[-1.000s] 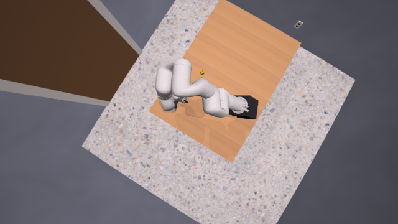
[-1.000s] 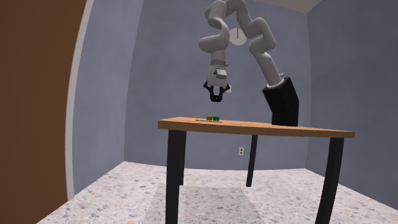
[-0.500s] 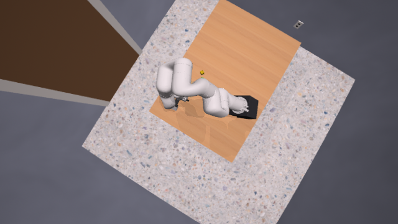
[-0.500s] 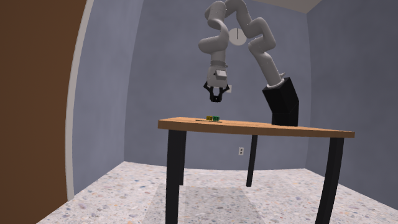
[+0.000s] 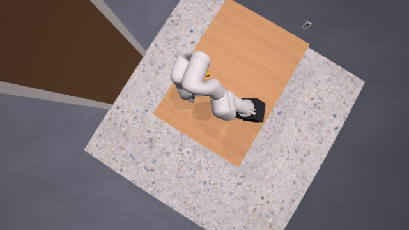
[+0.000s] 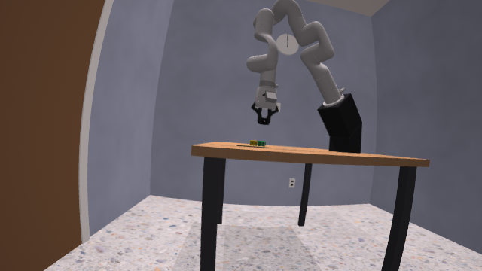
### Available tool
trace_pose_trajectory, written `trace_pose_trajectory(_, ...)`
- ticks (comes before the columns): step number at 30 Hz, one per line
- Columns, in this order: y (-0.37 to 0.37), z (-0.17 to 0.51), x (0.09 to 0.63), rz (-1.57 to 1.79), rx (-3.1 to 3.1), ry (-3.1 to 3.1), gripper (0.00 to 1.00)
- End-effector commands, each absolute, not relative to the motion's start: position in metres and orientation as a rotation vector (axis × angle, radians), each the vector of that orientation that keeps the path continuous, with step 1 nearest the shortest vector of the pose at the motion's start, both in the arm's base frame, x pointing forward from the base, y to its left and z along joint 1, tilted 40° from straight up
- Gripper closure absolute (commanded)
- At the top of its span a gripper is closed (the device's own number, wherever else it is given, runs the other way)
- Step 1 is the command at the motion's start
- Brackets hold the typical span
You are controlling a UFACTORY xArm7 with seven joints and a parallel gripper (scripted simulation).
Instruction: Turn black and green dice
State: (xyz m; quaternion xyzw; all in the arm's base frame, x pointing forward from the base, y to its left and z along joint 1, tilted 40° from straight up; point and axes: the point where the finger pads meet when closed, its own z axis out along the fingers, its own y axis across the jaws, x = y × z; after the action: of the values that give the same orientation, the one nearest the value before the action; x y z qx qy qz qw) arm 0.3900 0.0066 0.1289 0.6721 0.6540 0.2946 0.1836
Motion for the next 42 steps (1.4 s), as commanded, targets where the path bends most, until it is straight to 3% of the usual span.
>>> trace_pose_trajectory(1,0.0,0.13,0.391,0.864,1.905,1.898,0.73)
trace_pose_trajectory(21,0.001,0.125,0.395,0.864,1.904,1.898,0.73)
trace_pose_trajectory(42,0.016,0.064,0.443,0.864,1.905,1.898,0.73)
